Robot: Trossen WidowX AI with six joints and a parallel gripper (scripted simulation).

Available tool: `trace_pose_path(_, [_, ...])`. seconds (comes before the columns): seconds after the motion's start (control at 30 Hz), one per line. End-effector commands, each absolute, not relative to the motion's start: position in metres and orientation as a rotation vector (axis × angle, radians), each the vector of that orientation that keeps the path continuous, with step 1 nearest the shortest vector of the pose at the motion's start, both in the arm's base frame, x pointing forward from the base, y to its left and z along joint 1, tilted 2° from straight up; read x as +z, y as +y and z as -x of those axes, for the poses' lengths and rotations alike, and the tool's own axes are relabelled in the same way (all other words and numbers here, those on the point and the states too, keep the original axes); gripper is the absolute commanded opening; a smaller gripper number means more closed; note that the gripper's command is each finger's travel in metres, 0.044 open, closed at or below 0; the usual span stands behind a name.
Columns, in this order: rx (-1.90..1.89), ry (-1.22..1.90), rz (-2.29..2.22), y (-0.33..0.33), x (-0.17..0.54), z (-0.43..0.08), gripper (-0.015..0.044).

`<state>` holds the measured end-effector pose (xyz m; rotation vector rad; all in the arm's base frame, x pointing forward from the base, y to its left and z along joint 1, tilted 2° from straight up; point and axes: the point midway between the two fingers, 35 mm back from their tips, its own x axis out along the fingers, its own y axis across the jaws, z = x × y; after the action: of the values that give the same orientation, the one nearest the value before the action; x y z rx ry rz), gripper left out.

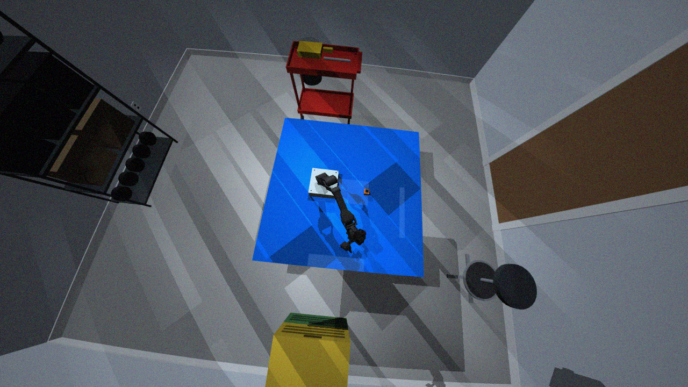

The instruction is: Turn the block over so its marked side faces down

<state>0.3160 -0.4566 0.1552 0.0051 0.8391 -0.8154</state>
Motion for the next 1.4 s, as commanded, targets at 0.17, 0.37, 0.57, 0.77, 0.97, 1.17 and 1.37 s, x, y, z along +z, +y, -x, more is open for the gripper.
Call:
trace_pose_path(0.17, [-0.535,0.985,-0.073,-0.327,0.124,-0.391,0.0440])
trace_pose_path(0.37, [-0.354,1.110,-0.077,-0.237,0.103,-0.414,0.0440])
trace_pose_path(0.57, [-0.179,1.252,-0.058,-0.145,0.086,-0.418,0.0440])
trace_pose_path(0.77, [-0.014,1.412,-0.010,-0.054,0.073,-0.399,0.0440])
trace_pose_path(0.97, [0.071,1.506,0.031,-0.001,0.069,-0.375,0.0440])
trace_pose_path(1.17, [0.071,1.506,0.031,-0.001,0.066,-0.375,0.0440])
trace_pose_path(1.37, [0.071,1.506,0.031,0.000,0.034,-0.378,0.0440])
